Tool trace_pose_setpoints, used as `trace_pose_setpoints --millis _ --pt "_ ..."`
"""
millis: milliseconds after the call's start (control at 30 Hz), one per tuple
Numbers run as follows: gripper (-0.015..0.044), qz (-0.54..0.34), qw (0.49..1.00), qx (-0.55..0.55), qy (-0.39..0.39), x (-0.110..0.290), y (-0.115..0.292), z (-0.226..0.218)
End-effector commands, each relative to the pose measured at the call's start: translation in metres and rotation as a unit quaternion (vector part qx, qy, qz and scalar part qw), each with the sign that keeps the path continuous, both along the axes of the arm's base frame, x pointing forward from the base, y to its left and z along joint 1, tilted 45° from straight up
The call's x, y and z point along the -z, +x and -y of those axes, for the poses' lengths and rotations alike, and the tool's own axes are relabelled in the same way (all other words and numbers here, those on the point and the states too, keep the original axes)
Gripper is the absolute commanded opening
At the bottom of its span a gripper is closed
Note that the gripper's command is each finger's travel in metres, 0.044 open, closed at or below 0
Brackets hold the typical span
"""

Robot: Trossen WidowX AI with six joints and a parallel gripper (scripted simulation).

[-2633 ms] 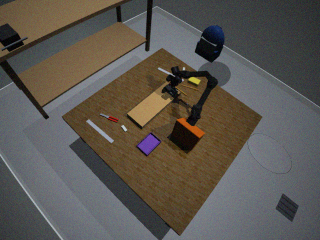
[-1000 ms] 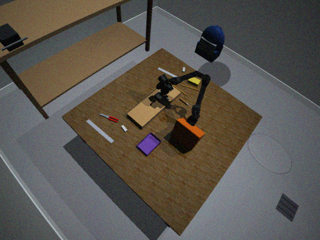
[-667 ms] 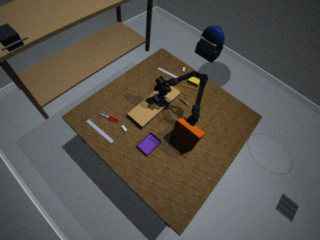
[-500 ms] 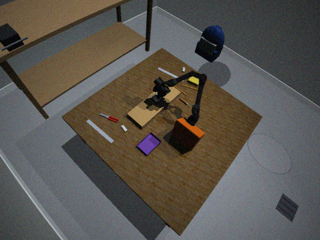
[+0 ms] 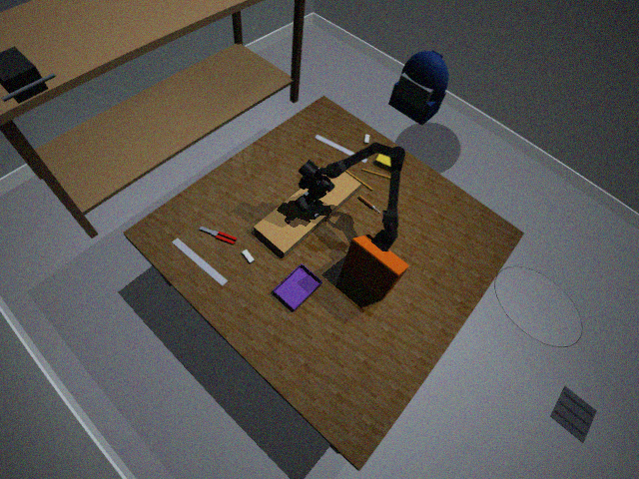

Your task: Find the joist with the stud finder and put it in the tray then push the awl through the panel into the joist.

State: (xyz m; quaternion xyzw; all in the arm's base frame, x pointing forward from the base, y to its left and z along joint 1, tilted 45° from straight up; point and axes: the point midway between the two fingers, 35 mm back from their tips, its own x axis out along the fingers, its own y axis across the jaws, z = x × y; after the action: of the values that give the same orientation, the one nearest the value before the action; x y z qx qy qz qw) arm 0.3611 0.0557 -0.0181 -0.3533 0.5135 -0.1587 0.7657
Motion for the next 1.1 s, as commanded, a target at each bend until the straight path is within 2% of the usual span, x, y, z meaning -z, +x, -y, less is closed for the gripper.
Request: trace_pose_setpoints --millis 0,1067 --pt "0.0 -0.002 1.0 -0.001 0.002 0.01 -0.002 -0.009" --pt "0.0 -0.001 1.0 -0.001 0.004 0.069 -0.013 -0.07"
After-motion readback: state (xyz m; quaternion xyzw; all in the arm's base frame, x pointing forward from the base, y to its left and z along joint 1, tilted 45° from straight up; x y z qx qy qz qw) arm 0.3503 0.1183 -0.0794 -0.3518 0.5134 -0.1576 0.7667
